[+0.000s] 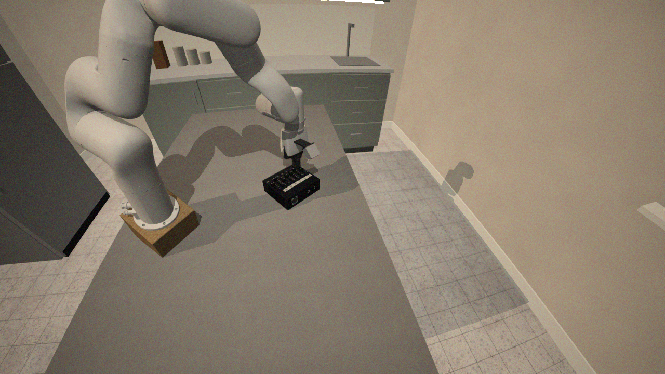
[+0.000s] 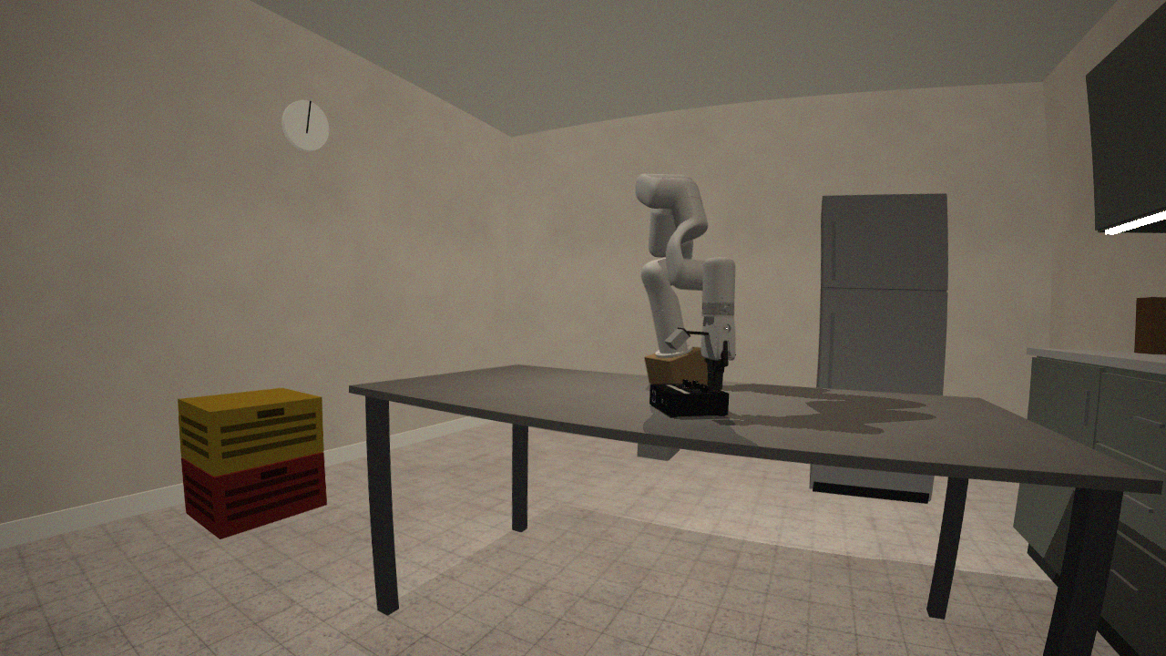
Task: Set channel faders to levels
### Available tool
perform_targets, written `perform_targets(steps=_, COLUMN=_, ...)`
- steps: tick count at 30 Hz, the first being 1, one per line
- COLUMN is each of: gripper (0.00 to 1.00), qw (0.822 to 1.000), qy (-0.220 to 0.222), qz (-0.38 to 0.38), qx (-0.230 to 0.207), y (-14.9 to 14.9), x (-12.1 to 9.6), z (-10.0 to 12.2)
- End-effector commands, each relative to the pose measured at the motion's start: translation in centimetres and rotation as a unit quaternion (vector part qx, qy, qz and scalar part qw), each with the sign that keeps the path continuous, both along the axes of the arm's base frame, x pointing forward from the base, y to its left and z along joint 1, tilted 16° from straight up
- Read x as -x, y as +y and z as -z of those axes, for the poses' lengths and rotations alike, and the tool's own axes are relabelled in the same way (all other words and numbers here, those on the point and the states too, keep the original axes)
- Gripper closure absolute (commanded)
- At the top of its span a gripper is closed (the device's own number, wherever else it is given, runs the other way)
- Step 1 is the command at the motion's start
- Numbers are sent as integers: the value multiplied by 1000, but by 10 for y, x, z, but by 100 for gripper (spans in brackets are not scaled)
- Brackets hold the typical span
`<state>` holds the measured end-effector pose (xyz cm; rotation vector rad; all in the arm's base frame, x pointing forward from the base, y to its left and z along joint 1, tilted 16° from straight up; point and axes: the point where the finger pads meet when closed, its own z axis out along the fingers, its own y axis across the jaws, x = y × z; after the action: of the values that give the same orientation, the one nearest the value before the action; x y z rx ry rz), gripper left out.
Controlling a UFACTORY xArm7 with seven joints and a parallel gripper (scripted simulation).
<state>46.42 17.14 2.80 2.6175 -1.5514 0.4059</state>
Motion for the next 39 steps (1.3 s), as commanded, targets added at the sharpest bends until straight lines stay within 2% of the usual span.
perform_targets(steps=1, gripper=100, qw=1000, qy=-2, qz=-1, qx=-1, y=3, x=1, z=-12)
perform_targets(steps=7, gripper=100, qw=1000, qy=-2, qz=-1, qx=-1, y=7, x=4, z=-29)
perform_targets(steps=15, gripper=100, qw=1000, qy=-2, qz=-1, qx=-1, y=8, x=6, z=-37)
perform_targets(steps=29, gripper=100, qw=1000, qy=-2, qz=-1, qx=-1, y=9, x=6, z=-37)
perform_targets(steps=35, gripper=100, qw=1000, qy=-1, qz=-1, qx=-2, y=11, x=31, z=-28)
perform_targets(steps=39, gripper=100, qw=1000, qy=-1, qz=-1, qx=-2, y=11, x=33, z=-27)
